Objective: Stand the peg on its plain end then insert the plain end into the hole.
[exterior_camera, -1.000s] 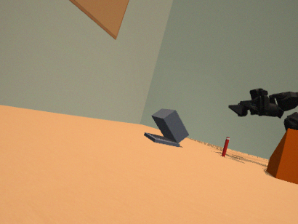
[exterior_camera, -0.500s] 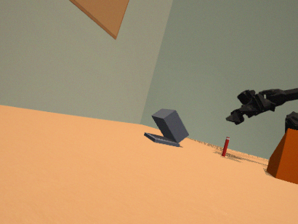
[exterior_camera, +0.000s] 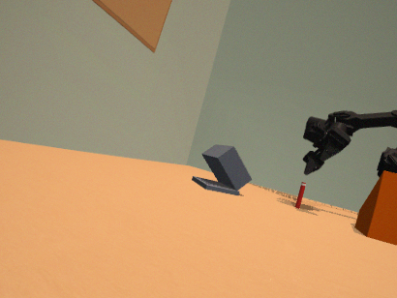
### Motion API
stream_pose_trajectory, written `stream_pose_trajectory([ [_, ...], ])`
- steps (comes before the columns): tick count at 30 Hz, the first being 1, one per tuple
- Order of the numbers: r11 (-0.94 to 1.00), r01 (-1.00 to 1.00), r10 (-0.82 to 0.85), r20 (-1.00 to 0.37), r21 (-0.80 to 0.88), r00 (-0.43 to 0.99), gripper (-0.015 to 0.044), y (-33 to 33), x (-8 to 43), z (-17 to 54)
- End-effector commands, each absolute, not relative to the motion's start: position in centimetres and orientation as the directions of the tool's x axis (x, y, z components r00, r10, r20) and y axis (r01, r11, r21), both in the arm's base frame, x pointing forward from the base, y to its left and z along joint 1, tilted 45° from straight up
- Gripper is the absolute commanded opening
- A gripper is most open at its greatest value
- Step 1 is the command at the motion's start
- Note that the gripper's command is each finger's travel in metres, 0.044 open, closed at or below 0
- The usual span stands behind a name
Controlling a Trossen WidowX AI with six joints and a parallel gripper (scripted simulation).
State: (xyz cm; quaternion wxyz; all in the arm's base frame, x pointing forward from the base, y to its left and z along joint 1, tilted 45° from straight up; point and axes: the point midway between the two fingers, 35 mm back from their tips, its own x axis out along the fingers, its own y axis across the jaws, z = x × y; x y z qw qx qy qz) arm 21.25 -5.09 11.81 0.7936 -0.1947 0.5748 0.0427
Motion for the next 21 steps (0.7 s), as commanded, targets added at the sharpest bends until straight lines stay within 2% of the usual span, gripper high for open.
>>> stream_pose_trajectory([
  [1,0.910,-0.272,-0.259,-0.941,-0.314,0.220,0.0440,-5.6,21.2,11.6],
  [12,0.807,-0.298,-0.524,-0.851,-0.510,0.036,0.0440,-6.3,22.1,12.0],
  [21,0.666,-0.350,-0.704,-0.710,-0.659,-0.004,0.0440,-6.3,23.5,13.1],
])
